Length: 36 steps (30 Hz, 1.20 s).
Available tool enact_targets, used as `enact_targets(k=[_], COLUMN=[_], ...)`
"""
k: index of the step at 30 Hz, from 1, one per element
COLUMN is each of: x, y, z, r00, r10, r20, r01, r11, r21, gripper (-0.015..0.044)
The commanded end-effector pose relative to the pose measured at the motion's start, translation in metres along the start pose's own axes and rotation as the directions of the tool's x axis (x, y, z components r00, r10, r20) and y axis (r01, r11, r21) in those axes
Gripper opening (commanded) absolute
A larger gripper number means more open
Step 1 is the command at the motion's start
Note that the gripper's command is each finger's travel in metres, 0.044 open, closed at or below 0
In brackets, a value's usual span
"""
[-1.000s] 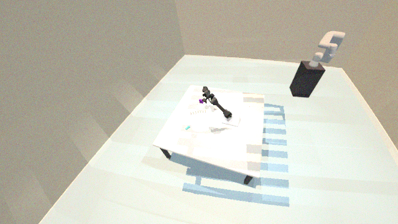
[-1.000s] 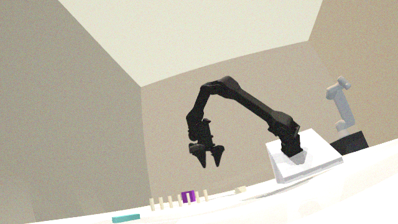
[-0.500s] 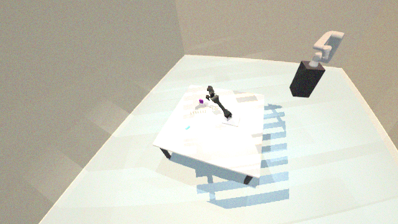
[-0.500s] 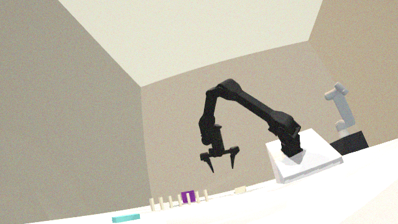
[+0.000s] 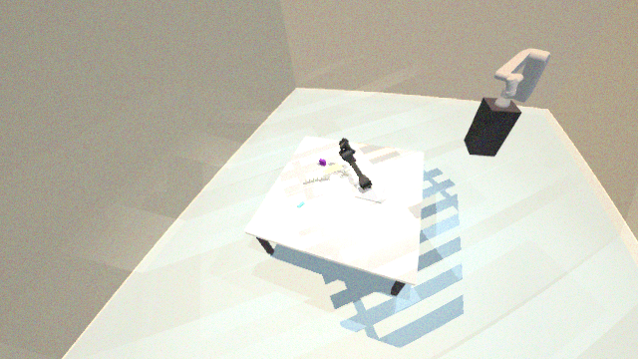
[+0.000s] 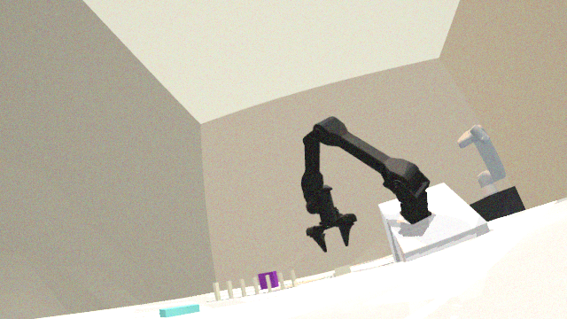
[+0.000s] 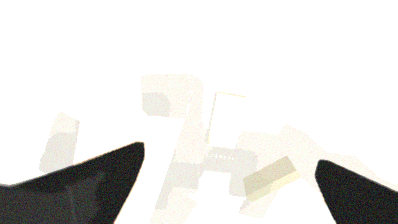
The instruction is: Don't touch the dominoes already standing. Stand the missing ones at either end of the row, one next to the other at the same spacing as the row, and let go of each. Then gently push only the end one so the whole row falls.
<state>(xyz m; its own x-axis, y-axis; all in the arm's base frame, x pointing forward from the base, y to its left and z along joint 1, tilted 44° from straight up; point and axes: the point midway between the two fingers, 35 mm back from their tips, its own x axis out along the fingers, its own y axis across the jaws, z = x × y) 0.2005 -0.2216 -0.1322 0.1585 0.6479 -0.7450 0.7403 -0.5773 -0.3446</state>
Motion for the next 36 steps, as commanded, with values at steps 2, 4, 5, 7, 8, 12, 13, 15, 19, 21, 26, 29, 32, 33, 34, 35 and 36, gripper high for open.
enact_targets(k=[2,4,5,7,8,12,13,15,19,21,26,29,32,33,34,35,36], x=[0.006,0.006,0.006,0.009,0.015,0.064,0.070,0.072,0.072,0.075,0.083,0.087,0.087,0.087,0.087,0.087,0.087], y=[-0.004,-0.004,-0.004,-0.004,-0.003,-0.004,-0.005,-0.005,-0.006,-0.006,-0.006,-0.006,-0.006,-0.006,-0.006,-0.006,-0.006], z=[0.007,0.007,0.007,0.007,0.007,0.006,0.006,0.006,0.008,0.008,0.008,0.008,0.008,0.008,0.008,0.008,0.008], r00=[1.000,1.000,1.000,1.000,1.000,1.000,1.000,1.000,1.000,1.000,1.000,1.000,1.000,1.000,1.000,1.000,1.000], r10=[-0.009,-0.009,-0.009,-0.009,-0.009,-0.009,-0.009,-0.009,-0.009,-0.009,-0.010,-0.010,-0.010,-0.010,-0.010,-0.010,-0.010], r20=[0.001,0.001,0.001,0.001,0.001,-0.001,-0.002,-0.002,-0.002,-0.002,-0.002,-0.003,-0.003,-0.003,-0.003,-0.003,-0.003], r01=[0.009,0.009,0.009,0.009,0.008,0.009,0.010,0.010,0.010,0.010,0.010,0.010,0.010,0.010,0.010,0.010,0.010], r11=[0.995,0.995,0.995,0.995,0.995,0.995,0.995,0.995,0.995,0.995,0.995,0.995,0.995,0.995,0.995,0.995,0.995], r21=[0.098,0.098,0.098,0.098,0.098,0.097,0.097,0.097,0.097,0.097,0.097,0.096,0.096,0.096,0.096,0.096,0.096], gripper=[0.0440,0.0440,0.0440,0.0440,0.0440,0.0440,0.0440,0.0440,0.0440,0.0440,0.0440,0.0440,0.0440,0.0440,0.0440,0.0414,0.0387])
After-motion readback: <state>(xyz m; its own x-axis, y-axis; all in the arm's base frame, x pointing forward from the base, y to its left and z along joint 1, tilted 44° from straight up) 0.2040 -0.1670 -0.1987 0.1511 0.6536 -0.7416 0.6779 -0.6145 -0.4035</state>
